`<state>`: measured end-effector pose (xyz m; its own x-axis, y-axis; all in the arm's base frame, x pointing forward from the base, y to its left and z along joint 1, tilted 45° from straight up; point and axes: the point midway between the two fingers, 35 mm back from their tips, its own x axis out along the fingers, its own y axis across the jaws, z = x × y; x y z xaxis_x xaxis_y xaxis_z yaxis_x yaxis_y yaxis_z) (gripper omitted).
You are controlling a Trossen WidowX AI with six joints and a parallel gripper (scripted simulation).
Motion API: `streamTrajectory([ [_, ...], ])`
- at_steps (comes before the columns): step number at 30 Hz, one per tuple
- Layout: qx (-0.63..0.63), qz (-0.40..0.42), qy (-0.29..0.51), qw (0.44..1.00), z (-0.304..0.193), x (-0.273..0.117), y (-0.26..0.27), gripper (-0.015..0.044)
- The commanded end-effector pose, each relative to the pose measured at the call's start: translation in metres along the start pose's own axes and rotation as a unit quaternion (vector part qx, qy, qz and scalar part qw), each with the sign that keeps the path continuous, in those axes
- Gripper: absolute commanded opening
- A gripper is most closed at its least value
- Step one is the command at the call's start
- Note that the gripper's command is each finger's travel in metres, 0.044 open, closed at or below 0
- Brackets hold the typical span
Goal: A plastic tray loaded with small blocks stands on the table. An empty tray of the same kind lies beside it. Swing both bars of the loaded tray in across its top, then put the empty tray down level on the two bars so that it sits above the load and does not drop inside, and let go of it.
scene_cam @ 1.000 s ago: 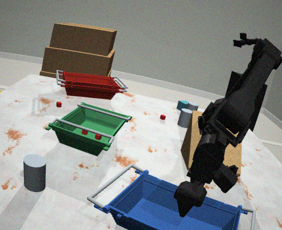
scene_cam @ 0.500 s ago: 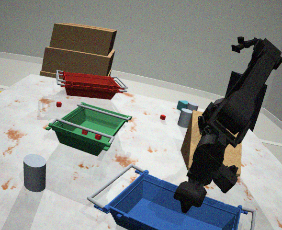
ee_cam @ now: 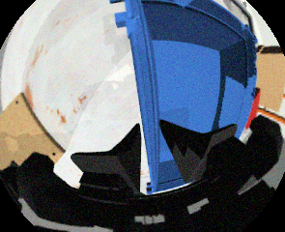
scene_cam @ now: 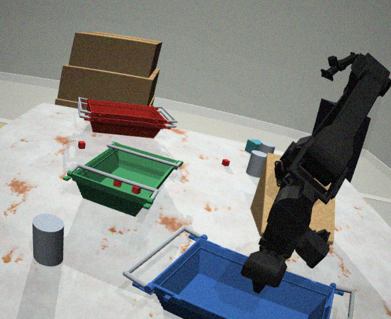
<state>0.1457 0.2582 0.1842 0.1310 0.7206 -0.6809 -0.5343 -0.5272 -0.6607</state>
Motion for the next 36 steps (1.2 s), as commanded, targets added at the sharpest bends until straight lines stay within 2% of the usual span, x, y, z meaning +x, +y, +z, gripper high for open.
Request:
streamTrajectory([
  [1,0.004,0.004,0.002,1.000,-0.001,0.001,0.002,0.0108],
  [17,0.003,0.004,0.003,1.000,-0.002,-0.010,0.000,0.0001],
  [28,0.002,0.005,0.004,1.000,-0.001,-0.075,0.000,0.0000],
  [36,0.002,0.005,0.004,1.000,0.000,-0.079,0.001,0.0000],
])
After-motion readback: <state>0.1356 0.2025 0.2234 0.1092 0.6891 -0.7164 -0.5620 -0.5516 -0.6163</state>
